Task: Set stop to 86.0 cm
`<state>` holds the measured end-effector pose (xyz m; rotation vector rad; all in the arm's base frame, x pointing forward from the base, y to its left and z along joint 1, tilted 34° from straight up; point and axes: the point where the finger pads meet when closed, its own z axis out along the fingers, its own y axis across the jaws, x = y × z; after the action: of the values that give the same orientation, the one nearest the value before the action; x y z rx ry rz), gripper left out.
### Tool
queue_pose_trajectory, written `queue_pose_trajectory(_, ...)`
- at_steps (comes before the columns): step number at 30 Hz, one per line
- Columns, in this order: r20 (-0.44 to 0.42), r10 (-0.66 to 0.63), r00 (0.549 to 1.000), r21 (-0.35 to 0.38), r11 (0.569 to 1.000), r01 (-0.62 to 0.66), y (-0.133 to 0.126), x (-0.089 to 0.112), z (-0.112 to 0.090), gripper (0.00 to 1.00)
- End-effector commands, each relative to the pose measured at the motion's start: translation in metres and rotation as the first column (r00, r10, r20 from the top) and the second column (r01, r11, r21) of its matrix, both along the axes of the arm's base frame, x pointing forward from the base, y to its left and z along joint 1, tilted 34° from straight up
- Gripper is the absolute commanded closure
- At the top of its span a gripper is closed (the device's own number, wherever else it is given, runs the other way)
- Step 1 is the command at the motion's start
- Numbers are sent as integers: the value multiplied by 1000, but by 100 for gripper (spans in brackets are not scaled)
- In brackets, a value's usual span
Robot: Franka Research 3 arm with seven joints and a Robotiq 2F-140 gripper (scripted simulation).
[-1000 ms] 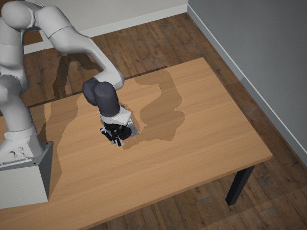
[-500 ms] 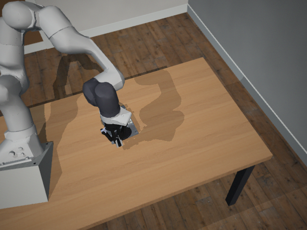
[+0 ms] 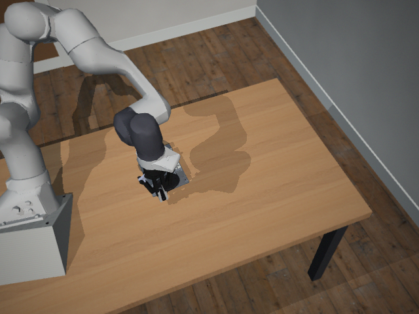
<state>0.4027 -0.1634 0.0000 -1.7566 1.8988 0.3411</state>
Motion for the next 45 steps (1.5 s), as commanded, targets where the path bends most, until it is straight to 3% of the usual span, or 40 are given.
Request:
queue_pose_trajectory(1, 1, 4, 1000, -1, 1000, -4, 2, 2, -3, 96)
queue_pose_trajectory(45, 1, 4, 1000, -1, 1000, -4, 9, 19, -14, 96)
